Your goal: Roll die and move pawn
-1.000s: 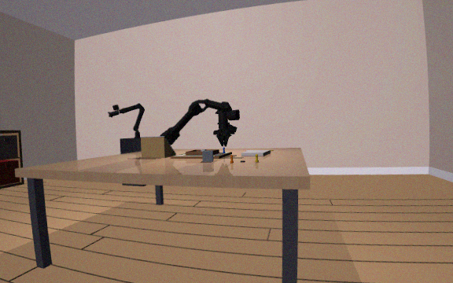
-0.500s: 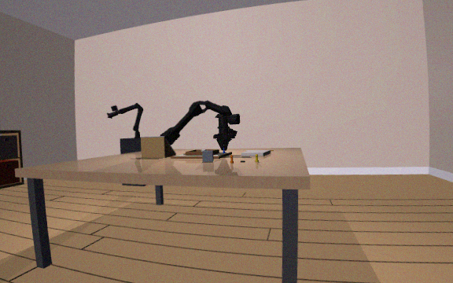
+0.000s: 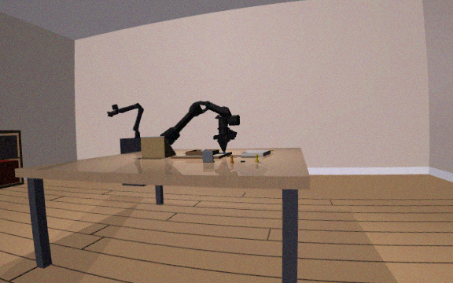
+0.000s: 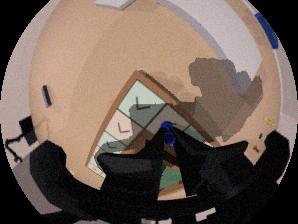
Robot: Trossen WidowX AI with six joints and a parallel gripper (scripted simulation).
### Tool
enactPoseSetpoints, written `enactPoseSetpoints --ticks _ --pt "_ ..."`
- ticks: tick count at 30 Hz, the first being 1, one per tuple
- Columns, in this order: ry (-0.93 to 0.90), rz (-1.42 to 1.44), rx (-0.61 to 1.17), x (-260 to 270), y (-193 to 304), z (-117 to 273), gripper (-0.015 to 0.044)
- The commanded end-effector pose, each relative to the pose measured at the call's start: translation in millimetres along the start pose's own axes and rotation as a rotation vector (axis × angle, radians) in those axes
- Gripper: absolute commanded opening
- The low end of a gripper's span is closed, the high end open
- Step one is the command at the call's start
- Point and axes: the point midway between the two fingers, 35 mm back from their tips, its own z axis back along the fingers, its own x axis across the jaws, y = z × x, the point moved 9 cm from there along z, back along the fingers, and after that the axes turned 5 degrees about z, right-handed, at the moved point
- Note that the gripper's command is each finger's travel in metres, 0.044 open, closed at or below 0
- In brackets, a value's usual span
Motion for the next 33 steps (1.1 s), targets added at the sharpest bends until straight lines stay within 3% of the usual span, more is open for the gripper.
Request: enactPoseSetpoints --ticks 1,6,26,33 --pt "-0.002 -0.004 -0.003 0 0 0 0.0009" --pt "0.001 -0.010 -0.004 -1 0 8 0.0000" --pt "0.028 -0.081 -0.025 5 7 122 0.0000" --pt "0.027 -0.080 -0.025 13 9 124 0.0000"
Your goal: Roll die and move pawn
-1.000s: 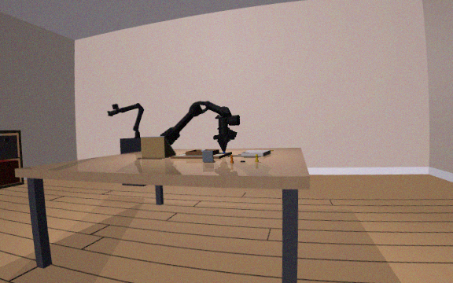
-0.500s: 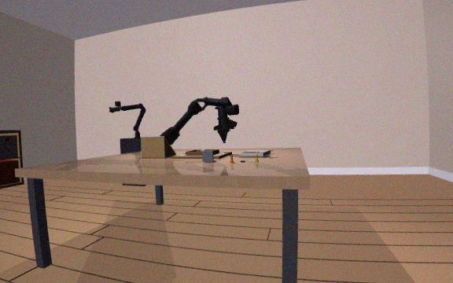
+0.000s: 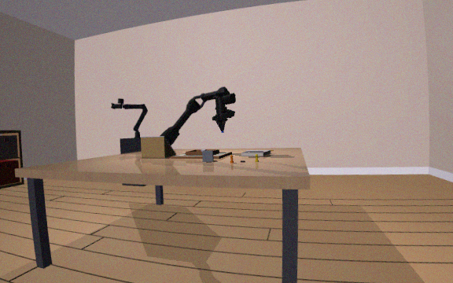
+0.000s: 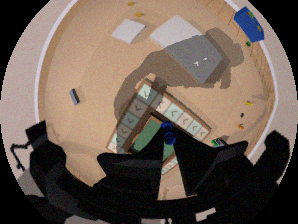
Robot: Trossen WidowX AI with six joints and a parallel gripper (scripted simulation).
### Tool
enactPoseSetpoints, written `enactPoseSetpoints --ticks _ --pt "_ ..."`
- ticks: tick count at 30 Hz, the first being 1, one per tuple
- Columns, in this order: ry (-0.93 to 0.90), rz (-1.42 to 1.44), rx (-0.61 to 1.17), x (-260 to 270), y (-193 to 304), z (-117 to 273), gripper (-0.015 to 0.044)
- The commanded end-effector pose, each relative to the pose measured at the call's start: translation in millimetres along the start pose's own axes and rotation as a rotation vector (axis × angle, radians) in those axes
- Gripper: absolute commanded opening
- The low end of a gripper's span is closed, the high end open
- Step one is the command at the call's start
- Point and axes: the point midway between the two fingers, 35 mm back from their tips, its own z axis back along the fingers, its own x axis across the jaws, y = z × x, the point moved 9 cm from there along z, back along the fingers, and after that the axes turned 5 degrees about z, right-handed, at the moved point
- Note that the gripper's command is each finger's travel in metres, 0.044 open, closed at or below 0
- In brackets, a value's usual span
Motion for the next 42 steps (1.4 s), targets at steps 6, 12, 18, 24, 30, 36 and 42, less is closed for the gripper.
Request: enactPoseSetpoints --ticks 6,12,18,24,30,36,42 --pt "-0.009 0.016 0.009 24 7 -5 0.0000" --pt "-0.010 0.018 0.016 41 15 -11 0.0000" --pt "-0.013 0.024 0.021 57 24 -17 0.0000" --pt "-0.018 0.033 0.024 74 35 -24 0.0000" --pt "-0.023 0.042 0.026 91 46 -32 0.0000" --pt "-0.028 0.051 0.029 107 60 -41 0.0000" --pt "-0.033 0.061 0.031 122 74 -51 0.0000"
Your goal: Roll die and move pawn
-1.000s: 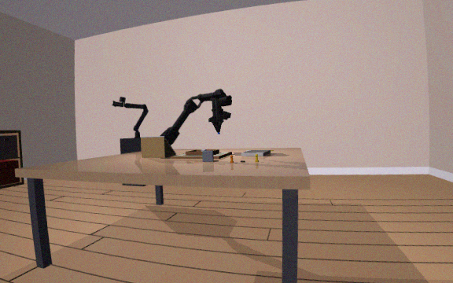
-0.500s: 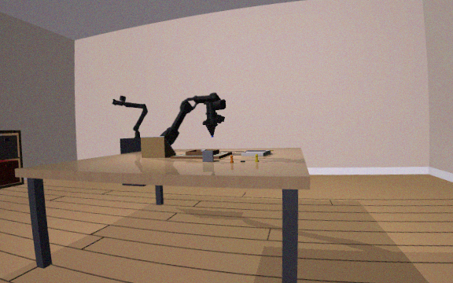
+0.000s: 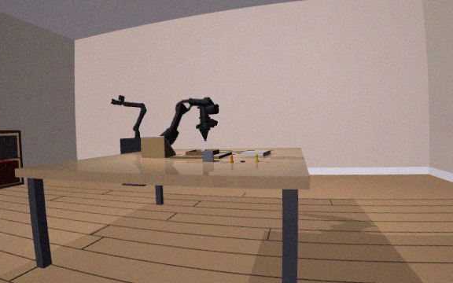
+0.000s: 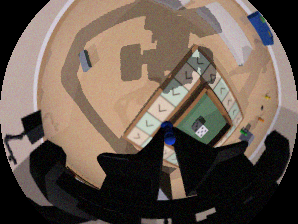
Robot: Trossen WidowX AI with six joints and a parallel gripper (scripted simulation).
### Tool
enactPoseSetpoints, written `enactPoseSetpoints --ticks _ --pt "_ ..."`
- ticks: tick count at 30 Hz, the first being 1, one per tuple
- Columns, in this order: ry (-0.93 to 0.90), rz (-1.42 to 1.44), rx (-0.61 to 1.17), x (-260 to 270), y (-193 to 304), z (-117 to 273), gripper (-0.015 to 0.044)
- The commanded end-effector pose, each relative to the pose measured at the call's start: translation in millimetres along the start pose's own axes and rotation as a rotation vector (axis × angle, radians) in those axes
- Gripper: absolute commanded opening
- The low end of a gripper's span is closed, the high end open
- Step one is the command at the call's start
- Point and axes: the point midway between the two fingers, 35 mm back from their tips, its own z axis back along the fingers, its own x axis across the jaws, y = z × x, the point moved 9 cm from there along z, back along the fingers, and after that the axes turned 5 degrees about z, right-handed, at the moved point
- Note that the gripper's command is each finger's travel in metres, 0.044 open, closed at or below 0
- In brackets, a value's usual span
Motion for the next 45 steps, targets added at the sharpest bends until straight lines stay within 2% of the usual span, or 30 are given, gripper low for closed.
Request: enactPoseSetpoints --ticks 1,14,23,40,45 --pt "-0.005 0.004 0.001 11 9 -8 0.0000" --pt "-0.011 0.017 0.005 32 30 -28 0.0000" --pt "-0.012 0.018 0.003 32 30 -59 0.0000" --pt "-0.012 0.018 0.003 33 30 -76 0.0000" --pt "-0.009 0.023 0.005 32 29 -72 0.0131"
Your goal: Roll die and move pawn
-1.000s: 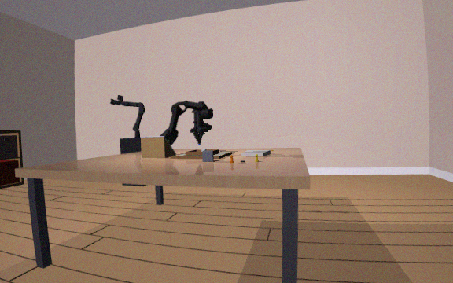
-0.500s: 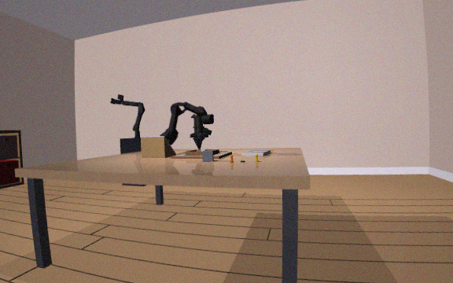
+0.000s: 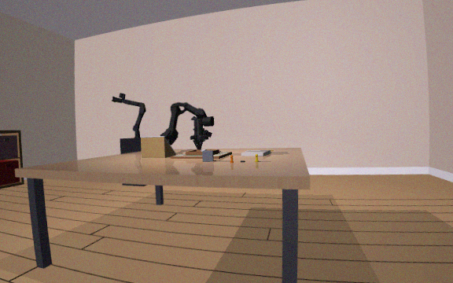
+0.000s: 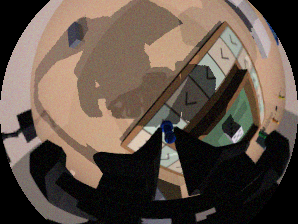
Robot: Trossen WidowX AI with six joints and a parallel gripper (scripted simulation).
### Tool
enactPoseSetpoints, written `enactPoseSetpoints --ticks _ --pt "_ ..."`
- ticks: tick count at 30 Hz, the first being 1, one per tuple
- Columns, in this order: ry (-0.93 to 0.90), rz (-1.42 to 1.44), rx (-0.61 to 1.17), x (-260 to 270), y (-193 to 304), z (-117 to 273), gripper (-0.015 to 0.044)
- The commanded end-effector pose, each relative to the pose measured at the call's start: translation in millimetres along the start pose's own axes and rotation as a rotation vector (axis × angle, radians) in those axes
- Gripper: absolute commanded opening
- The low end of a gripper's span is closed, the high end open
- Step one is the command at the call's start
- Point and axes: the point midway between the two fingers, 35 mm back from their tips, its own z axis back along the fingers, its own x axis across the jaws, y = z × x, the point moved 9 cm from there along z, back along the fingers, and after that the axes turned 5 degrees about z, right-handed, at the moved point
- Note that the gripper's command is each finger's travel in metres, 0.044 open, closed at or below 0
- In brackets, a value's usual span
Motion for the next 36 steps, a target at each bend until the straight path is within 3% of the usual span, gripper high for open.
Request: enactPoseSetpoints --ticks 1,5,9,12,17,29,36 --pt "0.000 0.003 0.000 0 0 0 0.0158" --pt "0.000 0.003 0.001 0 0 2 0.0263" --pt "-0.001 -0.002 0.002 -1 0 42 0.0367" --pt "-0.003 -0.003 0.001 -1 0 50 0.0440" --pt "0.009 -0.073 0.009 -11 9 59 0.0440" --pt "-0.012 -0.592 -0.006 -56 109 128 0.0440" --pt "0.000 -0.572 -0.007 -56 103 124 0.0440"
